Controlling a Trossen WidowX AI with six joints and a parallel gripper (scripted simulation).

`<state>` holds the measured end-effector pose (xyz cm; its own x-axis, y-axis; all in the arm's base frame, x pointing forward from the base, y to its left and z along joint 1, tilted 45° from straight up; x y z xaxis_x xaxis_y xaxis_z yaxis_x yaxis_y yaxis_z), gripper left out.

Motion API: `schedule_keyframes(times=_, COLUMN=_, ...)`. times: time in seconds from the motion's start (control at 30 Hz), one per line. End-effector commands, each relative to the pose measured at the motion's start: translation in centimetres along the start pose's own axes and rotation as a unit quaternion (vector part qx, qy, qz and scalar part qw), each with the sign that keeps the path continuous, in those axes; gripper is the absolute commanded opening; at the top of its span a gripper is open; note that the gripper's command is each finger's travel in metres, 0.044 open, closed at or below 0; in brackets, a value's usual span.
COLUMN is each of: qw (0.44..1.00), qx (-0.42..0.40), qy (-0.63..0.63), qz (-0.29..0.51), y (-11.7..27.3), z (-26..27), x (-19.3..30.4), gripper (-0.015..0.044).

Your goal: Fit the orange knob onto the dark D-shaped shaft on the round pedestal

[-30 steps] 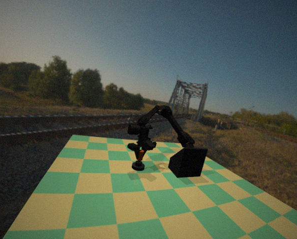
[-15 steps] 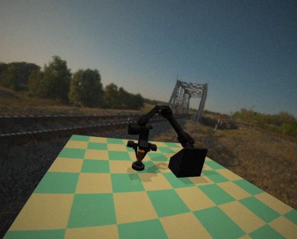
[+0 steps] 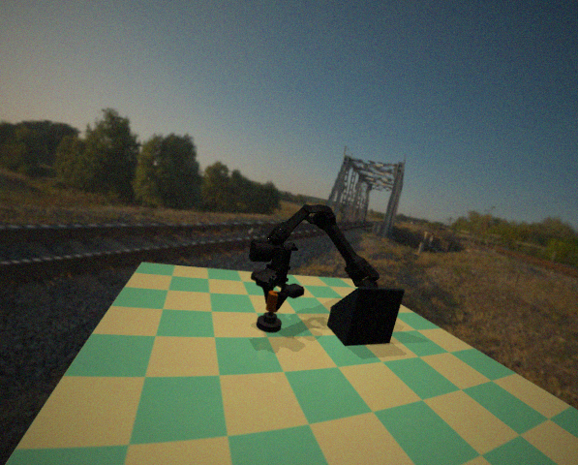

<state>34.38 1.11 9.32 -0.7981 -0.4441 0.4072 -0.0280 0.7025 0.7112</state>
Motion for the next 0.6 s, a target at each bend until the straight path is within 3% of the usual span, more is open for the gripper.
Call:
schedule_keyframes(times=0.0, qw=0.931, qx=0.000, qy=-0.364, qz=-0.001, y=0.38, z=-0.07, x=0.19, gripper=0.0000)
schedule_keyframes(times=0.57, qw=0.931, qx=0.000, qy=-0.364, qz=-0.001, y=-0.06, z=0.03, x=-0.11, gripper=0.0000)
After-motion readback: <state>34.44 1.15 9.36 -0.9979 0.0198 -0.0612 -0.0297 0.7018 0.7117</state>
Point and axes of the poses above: the point midway between the two fingers, 35 mm back from their tips, its own y axis back along the fingers, its own z axis across the jaws, x = y × z, the point moved 10 cm from there along y, back along the fingers, and after that the axes turned 2 degrees about y, right-handed, at the moved point
